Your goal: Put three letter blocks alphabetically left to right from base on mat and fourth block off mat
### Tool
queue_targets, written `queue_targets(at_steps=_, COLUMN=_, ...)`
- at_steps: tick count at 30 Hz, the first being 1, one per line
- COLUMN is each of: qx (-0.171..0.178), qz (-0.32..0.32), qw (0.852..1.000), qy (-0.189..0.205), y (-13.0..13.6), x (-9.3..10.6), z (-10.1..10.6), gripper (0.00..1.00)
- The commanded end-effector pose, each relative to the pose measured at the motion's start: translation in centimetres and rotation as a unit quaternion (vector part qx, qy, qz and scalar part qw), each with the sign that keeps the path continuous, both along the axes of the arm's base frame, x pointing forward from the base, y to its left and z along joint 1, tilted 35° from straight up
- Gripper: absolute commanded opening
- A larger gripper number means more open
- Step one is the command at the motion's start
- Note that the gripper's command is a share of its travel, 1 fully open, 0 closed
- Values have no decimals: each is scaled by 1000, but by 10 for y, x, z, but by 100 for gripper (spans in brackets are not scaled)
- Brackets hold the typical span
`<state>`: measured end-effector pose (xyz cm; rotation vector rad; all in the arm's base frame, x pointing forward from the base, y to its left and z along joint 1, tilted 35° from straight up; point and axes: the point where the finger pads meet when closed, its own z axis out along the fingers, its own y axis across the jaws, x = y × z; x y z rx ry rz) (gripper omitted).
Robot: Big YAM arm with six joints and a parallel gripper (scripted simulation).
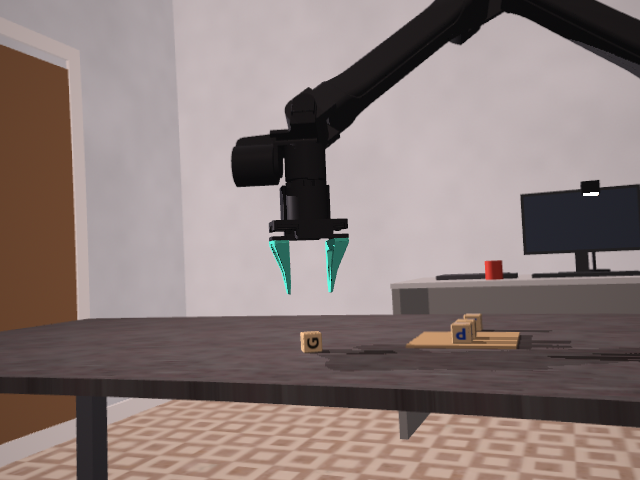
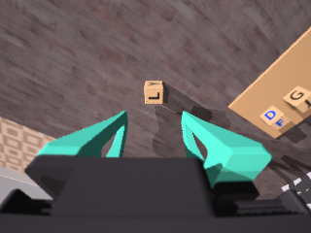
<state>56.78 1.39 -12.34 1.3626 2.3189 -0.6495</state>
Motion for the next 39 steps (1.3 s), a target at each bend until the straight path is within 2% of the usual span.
queue_targets(at_steps=1, qx=0, qz=0, qw=1000, qy=-13, y=-5, x=20, z=-5, gripper=58)
queue_targets(at_steps=17, qx=0, qz=0, qw=1000, qy=-13, y=-17, x=21, z=-24, gripper=58)
queue_targets(at_steps=20, qx=0, qz=6, qw=1000, qy=-12, y=-13, x=21, z=-27, gripper=58)
queue_targets(at_steps=23, qx=-1, qz=0, qw=1000, qy=-12, y=-21, x=21, z=-30, gripper=58)
queue_targets(at_steps=39, qx=-1, qz=4, qw=1000, qy=-11, y=-18, x=21, z=-35, gripper=58)
